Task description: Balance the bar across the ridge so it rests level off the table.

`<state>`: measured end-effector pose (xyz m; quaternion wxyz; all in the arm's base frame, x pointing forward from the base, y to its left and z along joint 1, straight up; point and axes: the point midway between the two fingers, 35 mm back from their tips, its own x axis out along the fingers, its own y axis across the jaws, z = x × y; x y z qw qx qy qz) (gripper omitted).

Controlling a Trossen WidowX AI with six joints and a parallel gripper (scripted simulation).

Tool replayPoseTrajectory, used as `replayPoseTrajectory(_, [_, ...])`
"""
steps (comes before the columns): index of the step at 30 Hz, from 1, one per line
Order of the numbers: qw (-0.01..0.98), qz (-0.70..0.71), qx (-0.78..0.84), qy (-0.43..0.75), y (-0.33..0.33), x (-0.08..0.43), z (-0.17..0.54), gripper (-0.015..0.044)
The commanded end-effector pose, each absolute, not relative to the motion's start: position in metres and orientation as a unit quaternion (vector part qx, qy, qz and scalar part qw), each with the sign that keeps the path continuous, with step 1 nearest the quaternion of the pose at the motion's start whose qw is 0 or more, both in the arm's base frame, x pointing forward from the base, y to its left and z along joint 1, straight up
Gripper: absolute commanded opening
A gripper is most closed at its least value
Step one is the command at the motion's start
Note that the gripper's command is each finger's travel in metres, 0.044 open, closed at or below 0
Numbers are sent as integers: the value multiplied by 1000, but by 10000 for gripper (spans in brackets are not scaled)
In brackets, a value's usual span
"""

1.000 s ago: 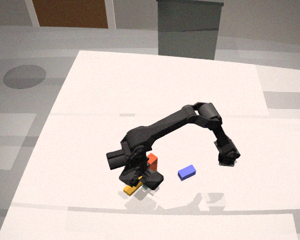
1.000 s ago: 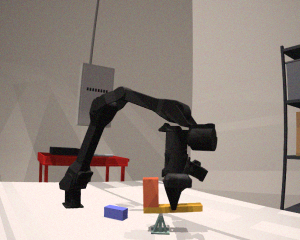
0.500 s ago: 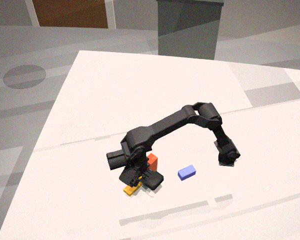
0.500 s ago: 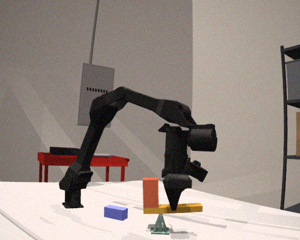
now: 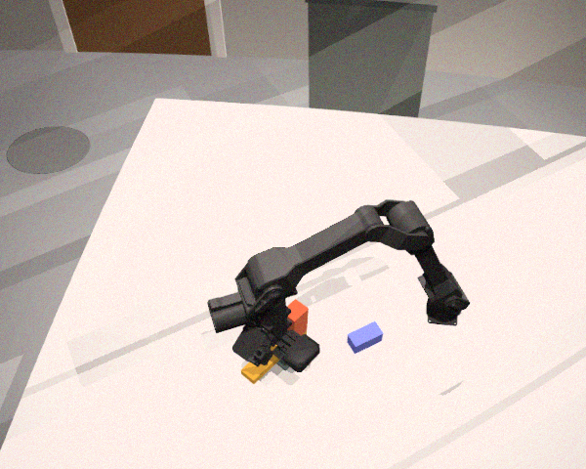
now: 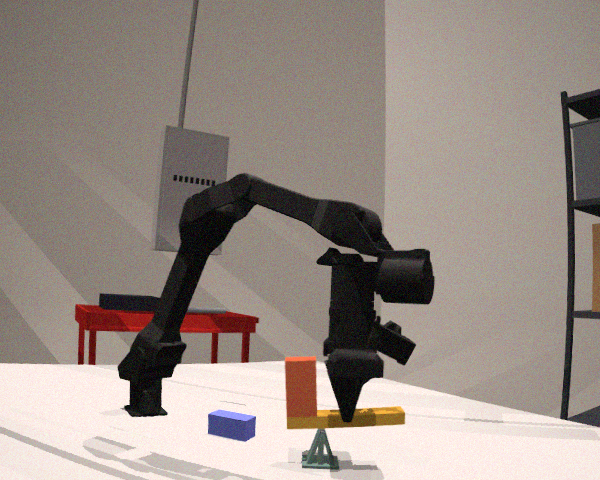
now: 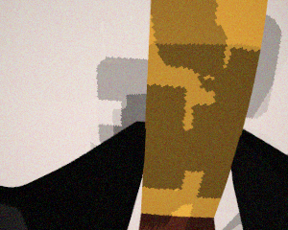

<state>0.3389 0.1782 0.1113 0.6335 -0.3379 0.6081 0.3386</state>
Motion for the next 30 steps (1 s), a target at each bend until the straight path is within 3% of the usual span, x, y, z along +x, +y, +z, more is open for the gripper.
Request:
replayPoseTrajectory(1, [634,337,-337,609,178,339,110,0])
replayPoseTrajectory(30, [634,337,-337,609,178,339,108,0])
